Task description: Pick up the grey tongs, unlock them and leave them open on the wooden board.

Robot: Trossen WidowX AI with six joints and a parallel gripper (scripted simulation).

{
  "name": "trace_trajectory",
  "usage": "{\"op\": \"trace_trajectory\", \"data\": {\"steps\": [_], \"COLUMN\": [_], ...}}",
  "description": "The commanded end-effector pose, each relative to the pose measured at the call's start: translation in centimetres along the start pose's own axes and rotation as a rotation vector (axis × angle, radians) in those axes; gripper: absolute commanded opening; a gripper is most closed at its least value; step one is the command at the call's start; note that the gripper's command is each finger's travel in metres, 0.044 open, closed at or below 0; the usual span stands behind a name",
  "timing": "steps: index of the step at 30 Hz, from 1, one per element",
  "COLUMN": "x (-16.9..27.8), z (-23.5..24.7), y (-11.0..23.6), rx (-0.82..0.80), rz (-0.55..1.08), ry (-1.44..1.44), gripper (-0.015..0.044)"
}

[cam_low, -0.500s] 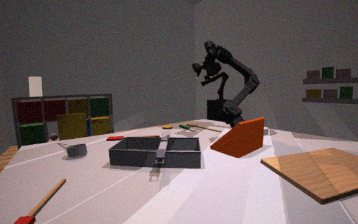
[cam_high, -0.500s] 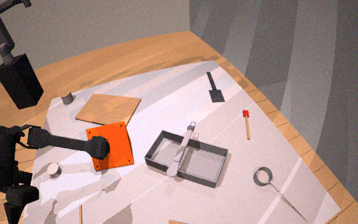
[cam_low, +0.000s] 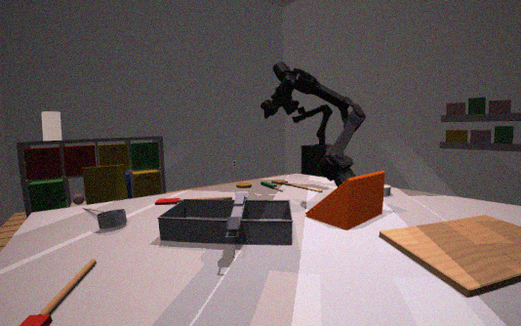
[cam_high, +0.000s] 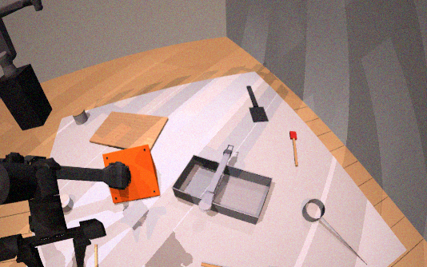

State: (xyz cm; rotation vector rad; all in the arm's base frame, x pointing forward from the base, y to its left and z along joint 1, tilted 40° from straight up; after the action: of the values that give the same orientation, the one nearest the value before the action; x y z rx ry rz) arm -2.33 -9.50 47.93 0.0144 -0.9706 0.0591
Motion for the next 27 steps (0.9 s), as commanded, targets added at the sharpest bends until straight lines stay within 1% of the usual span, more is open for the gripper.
{"op": "trace_trajectory", "data": {"steps": [1,10,14,17,19,23,27], "x": [2.1,3.7,4.6,5.4,5.6,5.8,5.9], "z": [-4.2,-8.2,-11.0,-13.8,-14.9,-17.2,-21.7], "y": [-0.8,-1.1,-1.1,-1.0,-0.7,-0.3,0.5], "rx": [0.093,0.191,0.246,0.285,0.321,0.359,0.377], "rz": [0.046,0.107,0.145,0.194,0.224,0.273,0.356], "ry": [0.213,0.355,0.49,0.714,0.725,0.87,1.236], "gripper": [0.026,0.026,0.026,0.026,0.026,0.026,0.026]}}
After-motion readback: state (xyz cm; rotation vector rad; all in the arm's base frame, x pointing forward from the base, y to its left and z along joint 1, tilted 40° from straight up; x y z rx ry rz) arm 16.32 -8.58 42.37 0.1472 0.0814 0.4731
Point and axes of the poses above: the point midway between the two fingers, 35 mm back from their tips, its own y axis back along the fingers, its own z axis across the jaws, x = y × z, the point moved 5 cm from there along y, back along the fingers, and after that the axes turned 2 degrees about y, right-handed, at the moved point
